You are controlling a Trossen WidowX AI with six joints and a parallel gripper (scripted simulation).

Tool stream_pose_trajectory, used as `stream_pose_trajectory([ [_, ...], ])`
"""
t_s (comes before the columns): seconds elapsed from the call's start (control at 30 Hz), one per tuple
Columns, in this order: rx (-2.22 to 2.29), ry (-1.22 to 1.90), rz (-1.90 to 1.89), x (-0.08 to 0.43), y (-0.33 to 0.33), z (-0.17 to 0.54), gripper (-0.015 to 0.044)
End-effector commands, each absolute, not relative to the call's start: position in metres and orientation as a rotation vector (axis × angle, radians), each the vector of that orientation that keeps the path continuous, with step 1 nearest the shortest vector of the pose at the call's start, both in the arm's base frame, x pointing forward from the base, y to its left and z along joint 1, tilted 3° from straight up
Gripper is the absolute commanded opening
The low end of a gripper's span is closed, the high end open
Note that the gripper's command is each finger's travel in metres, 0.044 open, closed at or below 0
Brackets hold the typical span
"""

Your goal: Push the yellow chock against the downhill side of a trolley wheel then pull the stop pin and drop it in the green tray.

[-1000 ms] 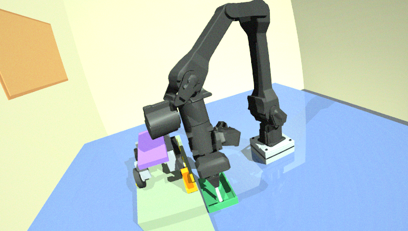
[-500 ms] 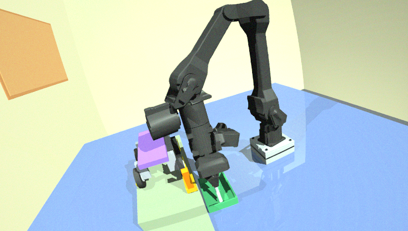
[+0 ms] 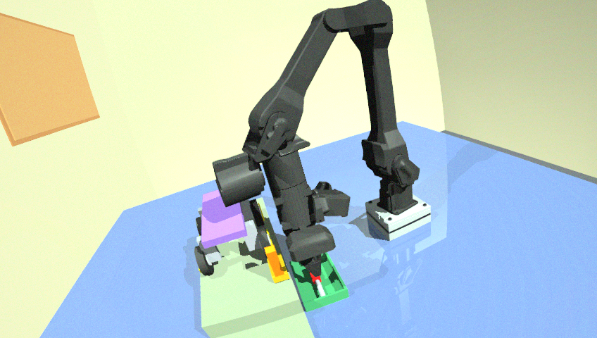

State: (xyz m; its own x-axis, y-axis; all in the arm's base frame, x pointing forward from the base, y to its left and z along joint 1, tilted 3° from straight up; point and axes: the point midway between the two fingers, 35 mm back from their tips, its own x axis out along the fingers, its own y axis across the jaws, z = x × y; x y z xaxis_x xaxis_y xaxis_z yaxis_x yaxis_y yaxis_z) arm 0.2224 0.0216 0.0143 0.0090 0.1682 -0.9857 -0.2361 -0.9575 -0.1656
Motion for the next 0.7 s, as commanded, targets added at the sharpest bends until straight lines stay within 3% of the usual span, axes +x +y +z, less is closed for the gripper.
stream_pose_trajectory([
  [0.0, -2.006, 0.070, 2.027, 0.223, 0.022, 0.015, 0.0340],
  [0.37, -2.007, 0.059, 2.026, 0.222, 0.021, 0.039, 0.0340],
  [0.5, -2.007, 0.058, 2.026, 0.222, 0.021, 0.052, 0.0440],
  [0.67, -2.007, 0.058, 2.026, 0.223, 0.021, 0.065, 0.0440],
])
